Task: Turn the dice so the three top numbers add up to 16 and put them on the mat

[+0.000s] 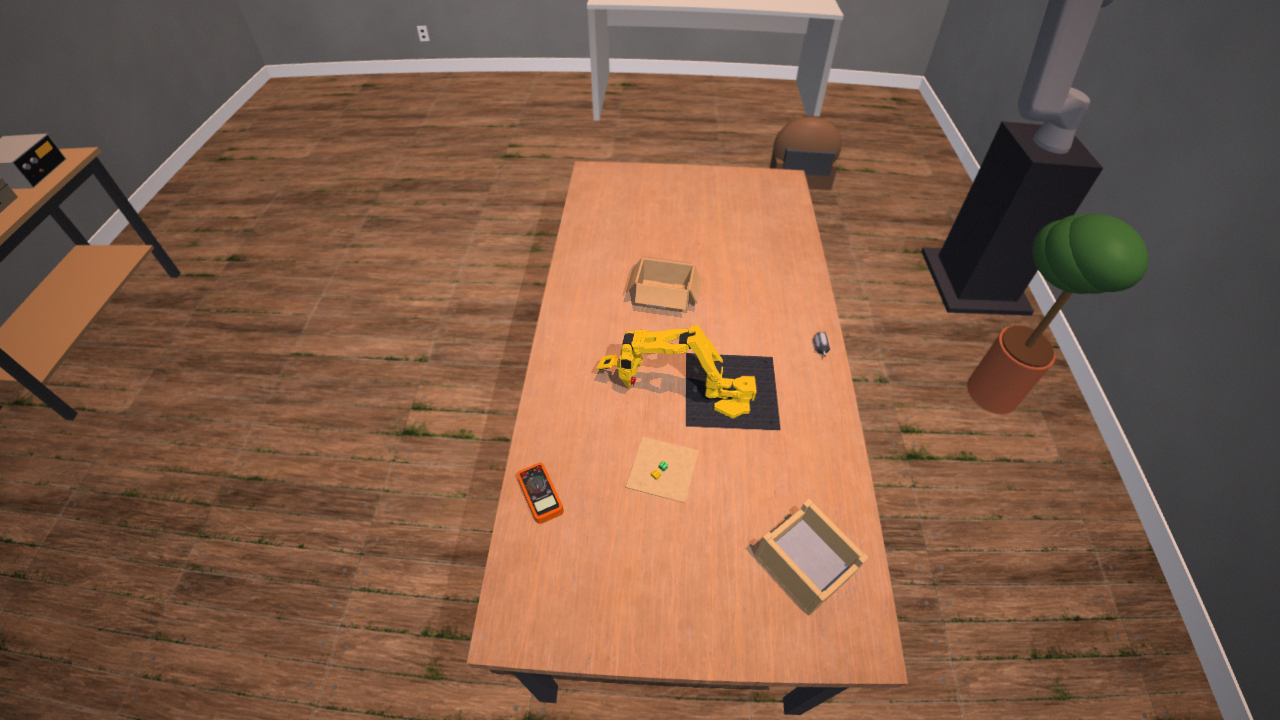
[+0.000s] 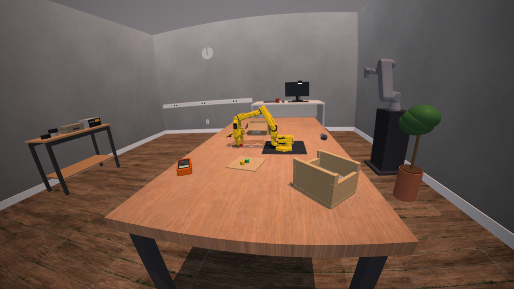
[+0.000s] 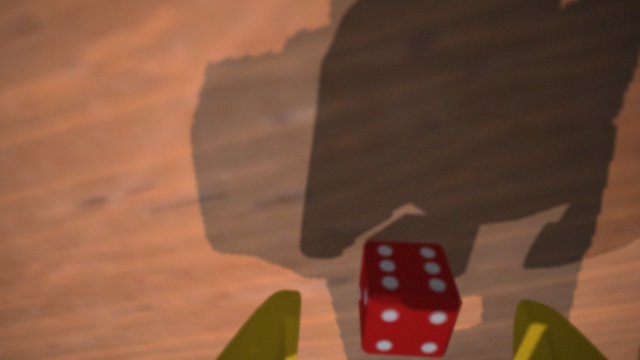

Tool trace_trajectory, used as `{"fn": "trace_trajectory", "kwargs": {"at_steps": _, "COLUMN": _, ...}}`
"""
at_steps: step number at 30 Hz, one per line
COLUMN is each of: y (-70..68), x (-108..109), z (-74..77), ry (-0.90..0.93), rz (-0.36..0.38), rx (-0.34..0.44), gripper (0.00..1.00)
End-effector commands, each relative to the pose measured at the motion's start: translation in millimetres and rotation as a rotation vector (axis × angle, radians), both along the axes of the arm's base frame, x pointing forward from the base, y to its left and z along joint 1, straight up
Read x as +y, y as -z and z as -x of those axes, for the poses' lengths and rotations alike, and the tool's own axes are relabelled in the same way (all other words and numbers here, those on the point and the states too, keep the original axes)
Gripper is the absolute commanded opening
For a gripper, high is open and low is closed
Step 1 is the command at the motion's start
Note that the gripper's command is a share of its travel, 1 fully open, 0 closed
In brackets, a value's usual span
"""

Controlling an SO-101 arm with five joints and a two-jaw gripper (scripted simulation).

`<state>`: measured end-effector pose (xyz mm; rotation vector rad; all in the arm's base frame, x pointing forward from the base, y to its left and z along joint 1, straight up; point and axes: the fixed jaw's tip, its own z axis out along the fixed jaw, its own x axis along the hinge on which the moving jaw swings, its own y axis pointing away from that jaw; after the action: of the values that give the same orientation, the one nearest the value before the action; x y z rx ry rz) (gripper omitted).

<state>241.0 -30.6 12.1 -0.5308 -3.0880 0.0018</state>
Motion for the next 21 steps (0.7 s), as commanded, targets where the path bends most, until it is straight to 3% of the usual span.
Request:
{"fn": "trace_trajectory", "kwargs": {"at_steps": 1, "y": 8.6, "x": 2.3, "z": 2.9, "ry": 0.000, "rz": -0.004, "rx": 0.022, "gripper": 0.25}}
{"fn": "trace_trajectory", "kwargs": {"at_steps": 21, "y": 9.9, "x": 1.3, "z": 3.4, "ry": 0.000, "rz": -0.004, "rx": 0.022, "gripper": 0.23}}
